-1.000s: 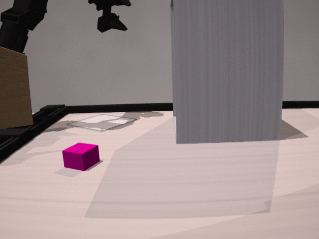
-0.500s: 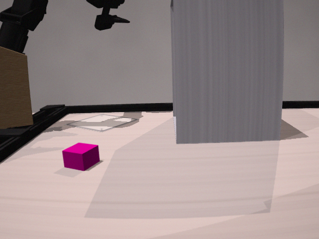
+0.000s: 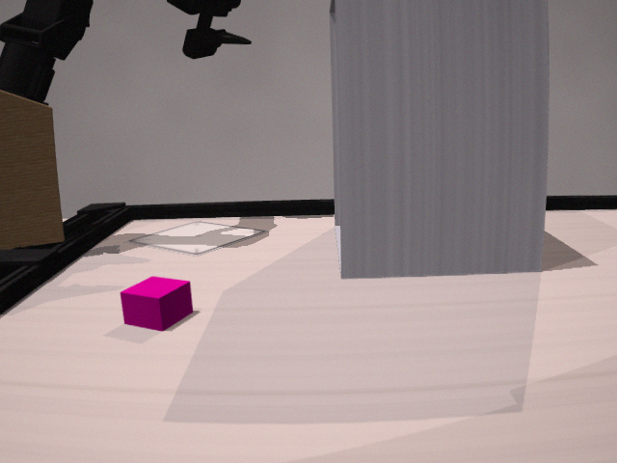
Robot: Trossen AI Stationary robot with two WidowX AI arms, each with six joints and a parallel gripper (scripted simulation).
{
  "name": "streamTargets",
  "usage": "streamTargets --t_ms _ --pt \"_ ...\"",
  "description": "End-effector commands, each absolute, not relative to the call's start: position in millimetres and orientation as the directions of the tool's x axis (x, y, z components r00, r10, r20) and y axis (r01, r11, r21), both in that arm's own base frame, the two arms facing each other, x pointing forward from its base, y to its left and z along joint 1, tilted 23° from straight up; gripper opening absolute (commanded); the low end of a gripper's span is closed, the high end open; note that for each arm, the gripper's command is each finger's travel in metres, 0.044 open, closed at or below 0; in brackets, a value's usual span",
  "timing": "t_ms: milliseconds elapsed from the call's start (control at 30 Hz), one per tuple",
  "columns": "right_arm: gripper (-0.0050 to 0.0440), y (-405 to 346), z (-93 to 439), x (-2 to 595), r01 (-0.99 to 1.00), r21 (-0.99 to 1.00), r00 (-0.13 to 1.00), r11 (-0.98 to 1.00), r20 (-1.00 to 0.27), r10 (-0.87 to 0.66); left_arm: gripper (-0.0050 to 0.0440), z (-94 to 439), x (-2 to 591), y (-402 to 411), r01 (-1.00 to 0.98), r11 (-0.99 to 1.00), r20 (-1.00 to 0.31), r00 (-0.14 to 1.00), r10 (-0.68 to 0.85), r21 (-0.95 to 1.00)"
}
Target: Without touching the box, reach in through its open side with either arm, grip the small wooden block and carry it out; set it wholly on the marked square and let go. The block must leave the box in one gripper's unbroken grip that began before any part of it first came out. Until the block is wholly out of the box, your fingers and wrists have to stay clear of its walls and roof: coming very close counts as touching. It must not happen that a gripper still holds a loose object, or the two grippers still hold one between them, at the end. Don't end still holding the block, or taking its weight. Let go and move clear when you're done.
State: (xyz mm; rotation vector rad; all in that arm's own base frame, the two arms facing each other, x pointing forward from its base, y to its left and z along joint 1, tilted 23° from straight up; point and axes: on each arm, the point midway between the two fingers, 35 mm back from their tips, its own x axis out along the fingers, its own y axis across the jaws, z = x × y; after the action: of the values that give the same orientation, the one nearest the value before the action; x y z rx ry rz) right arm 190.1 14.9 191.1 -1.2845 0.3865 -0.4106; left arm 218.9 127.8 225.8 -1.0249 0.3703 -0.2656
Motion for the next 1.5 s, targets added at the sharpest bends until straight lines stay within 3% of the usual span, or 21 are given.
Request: streamTargets --t_ms 0,1267,1467 --pt "0.04 14 190 190 0.079 -0.971 0.865 0.226 -0.046 -0.499 0.04 226 219 128 0.045 0.494 -0.172 0.907 -0.384 -0.868" --pt "0.04 14 190 190 0.079 -0.971 0.865 0.226 -0.046 -0.499 0.04 226 219 128 0.045 0.494 -0.172 0.907 -0.384 -0.868" --pt "0.04 13 187 196 0.071 -0.956 0.865 0.284 -0.083 -0.496 0.04 213 230 111 0.005 0.509 -0.264 0.851 -0.455 -0.861"
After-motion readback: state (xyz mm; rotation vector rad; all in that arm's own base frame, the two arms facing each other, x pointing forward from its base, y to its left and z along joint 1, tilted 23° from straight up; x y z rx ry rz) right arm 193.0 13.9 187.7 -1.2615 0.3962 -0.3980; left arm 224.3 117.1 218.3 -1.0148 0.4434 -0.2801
